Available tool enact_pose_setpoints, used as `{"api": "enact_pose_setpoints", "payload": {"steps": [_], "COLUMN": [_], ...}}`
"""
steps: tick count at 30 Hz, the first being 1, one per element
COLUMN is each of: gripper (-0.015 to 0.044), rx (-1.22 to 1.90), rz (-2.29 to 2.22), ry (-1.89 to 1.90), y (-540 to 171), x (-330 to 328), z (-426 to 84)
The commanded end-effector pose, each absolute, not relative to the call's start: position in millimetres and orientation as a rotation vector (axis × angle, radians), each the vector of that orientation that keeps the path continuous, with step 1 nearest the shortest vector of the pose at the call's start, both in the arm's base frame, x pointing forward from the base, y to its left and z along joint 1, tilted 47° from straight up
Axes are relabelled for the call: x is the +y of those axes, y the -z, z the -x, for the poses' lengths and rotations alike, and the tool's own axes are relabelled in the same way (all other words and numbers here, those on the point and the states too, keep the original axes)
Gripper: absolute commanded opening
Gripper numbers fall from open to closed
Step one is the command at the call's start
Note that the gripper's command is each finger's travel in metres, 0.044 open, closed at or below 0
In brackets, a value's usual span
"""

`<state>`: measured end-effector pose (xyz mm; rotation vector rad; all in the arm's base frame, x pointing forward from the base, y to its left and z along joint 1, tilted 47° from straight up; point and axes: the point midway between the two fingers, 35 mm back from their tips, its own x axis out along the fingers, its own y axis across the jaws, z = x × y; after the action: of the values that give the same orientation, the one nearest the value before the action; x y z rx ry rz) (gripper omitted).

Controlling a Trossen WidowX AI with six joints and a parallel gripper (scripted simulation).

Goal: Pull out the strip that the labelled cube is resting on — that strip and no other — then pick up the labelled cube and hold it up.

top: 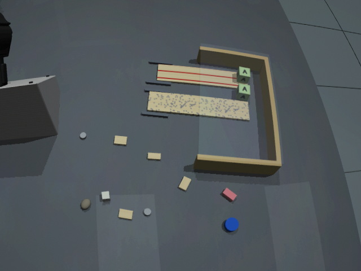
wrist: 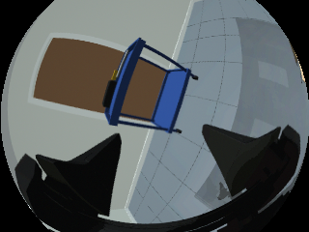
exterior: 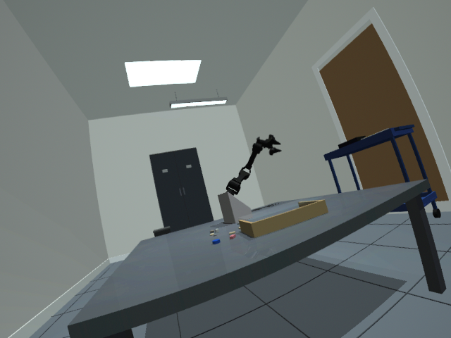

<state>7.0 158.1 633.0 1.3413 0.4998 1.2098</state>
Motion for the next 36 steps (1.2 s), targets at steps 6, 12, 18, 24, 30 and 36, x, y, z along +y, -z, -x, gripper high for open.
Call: {"api": "enact_pose_setpoints", "payload": {"steps": [6, 12, 18, 24, 30, 36], "gripper": [0.0400, 0.0400, 0.0400, 0.0400, 0.0400, 0.0400], "rx": [0.702, 0.901, 1.196, 1.403, 1.575, 1.684], "rz": [-1.740, -2.189, -2.816, -3.298, -3.782, -4.242], "ry": [-1.144, -1.091, -0.836, -0.553, -0.177, 0.325], "y": [-631, -624, -584, -538, -480, -414], "x": [125, 88, 37, 1, -32, -59], "z": [-60, -116, -200, -257, -304, -340]}}
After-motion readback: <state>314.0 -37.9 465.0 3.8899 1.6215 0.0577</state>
